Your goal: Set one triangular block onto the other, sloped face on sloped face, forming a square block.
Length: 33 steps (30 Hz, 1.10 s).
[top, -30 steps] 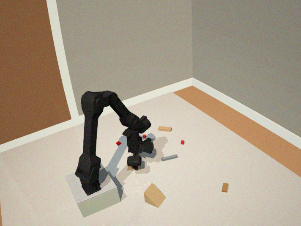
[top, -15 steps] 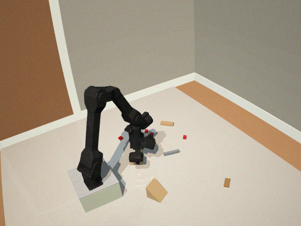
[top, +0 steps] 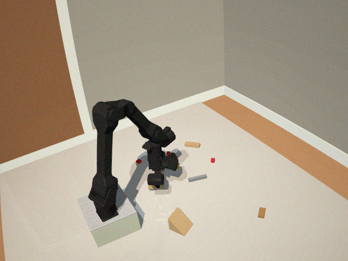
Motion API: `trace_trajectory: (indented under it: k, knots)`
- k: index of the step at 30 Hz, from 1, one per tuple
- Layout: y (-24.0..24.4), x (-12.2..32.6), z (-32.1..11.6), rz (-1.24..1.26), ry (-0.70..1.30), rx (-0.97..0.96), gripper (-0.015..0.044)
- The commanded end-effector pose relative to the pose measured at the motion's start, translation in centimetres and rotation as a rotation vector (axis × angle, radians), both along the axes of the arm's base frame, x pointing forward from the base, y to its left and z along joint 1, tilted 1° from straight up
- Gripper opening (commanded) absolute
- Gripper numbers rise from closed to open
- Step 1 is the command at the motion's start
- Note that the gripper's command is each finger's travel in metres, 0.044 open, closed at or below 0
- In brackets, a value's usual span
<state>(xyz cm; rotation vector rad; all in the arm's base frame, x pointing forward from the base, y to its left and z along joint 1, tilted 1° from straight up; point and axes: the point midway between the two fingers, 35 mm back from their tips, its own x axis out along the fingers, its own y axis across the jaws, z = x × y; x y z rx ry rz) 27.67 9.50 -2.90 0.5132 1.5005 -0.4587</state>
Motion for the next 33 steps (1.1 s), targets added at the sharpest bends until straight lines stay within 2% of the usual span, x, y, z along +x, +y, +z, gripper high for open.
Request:
trace_trajectory:
  k: [1, 17, 33]
  knots:
    - [0.01, 0.12, 0.81, 0.001, -0.007, 0.002, 0.0]
    - [-0.01, 0.01, 0.46, -0.072, 0.002, 0.003, 0.0]
    - [-0.04, -0.03, 0.45, -0.581, 0.016, 0.018, 0.0]
